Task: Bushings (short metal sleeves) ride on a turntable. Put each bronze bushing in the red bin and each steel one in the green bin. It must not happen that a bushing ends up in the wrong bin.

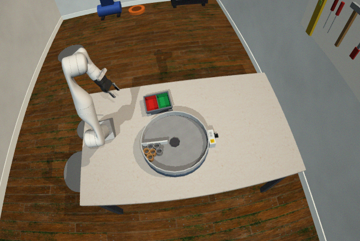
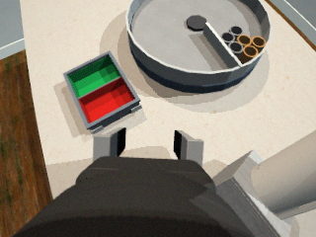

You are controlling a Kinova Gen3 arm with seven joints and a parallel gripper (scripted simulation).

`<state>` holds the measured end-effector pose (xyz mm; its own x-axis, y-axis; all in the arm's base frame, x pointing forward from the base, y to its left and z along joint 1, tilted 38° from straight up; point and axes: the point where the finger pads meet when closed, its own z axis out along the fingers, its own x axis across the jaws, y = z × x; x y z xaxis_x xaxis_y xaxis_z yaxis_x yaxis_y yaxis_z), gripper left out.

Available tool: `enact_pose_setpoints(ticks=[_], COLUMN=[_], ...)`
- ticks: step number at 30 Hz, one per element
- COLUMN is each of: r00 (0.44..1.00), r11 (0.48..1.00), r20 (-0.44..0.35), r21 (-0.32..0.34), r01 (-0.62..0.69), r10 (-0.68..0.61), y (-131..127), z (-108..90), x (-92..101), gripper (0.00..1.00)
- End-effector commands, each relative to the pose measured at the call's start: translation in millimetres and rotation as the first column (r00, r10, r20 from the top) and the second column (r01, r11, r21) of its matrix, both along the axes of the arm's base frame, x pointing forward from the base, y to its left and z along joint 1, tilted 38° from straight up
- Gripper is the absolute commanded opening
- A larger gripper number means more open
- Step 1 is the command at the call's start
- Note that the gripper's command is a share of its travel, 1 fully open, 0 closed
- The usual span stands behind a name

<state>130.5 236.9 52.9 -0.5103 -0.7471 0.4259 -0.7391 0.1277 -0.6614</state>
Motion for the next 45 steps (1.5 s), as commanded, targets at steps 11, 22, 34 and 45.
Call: enact_pose_setpoints(ticks=[11,22,34,45], r00=[1.0,1.0,1.0,1.0], r11=[1.0,1.0,1.0,1.0], r20=[0.004,0.004,0.004,0.004], r21=[0.005,0.005,0.005,0.005], r01=[0.003,0.003,0.003,0.003], r10=[-0.003,-0.003,-0.003,-0.003], y=[-3.0,-8.9,-13.4,-17.0], z=[45.1,96.2,134.5,166.5], x=[59.5,129.2,181.5,225.1], gripper=[1.0,1.0,1.0,1.0])
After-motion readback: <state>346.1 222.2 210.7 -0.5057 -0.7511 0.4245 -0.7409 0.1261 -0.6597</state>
